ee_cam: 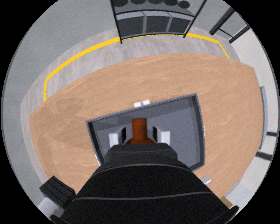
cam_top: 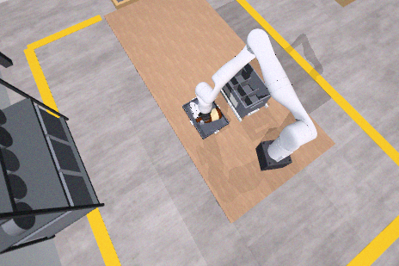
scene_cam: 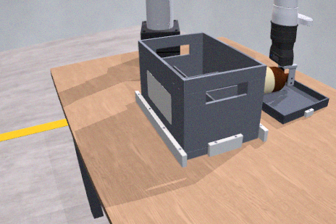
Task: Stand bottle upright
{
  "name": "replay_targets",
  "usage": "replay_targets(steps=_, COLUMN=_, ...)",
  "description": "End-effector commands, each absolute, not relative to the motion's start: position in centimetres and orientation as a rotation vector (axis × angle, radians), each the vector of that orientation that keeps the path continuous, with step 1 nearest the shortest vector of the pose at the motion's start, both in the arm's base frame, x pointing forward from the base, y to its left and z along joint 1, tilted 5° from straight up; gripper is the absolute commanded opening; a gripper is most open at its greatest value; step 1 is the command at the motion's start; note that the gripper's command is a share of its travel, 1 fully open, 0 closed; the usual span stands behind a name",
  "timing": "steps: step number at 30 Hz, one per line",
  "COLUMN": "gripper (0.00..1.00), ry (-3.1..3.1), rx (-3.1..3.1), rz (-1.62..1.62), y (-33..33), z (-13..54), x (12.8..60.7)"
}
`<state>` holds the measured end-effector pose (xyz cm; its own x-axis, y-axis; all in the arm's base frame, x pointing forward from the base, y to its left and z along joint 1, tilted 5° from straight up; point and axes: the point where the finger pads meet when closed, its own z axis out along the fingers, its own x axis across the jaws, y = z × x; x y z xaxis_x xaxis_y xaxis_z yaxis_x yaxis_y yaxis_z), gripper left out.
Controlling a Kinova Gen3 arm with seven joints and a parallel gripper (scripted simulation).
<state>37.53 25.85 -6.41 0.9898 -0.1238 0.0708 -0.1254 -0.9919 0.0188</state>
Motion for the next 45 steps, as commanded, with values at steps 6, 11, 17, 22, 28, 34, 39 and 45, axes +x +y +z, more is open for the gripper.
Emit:
replay_targets(steps=6, gripper=1.0, ry=-0.202, rx=3.114, rz=0.118, y=26.13, z=-6.41, x=37.77)
replay_targets(steps=11, gripper=1.0, ry=-0.202, rx=3.114, rz=0.118, y=26.13, z=-6.41, x=37.77)
replay_targets(steps=17, gripper=1.0, ry=-0.202, rx=3.114, rz=0.118, y=26.13, z=-6.41, x=37.77)
replay_targets(steps=22, gripper=0.0, ry=-0.202, rx=3.114, rz=0.118, y=26.13, z=-6.41, x=37.77)
replay_targets(steps=28, gripper=0.0, ry=-0.202, rx=3.114, rz=0.117, y=26.12, z=-6.41, x=37.76)
replay_targets(steps=34, gripper=0.0, ry=-0.202, rx=3.114, rz=0.117, y=26.12, z=-6.41, x=37.76)
replay_targets(steps=39, gripper=0.0, ry=-0.202, rx=3.114, rz=0.117, y=26.12, z=-6.41, x=37.76)
replay_targets(steps=45, gripper=0.0, ry=-0.202, rx=3.114, rz=0.117, y=26.12, z=-6.41, x=37.76)
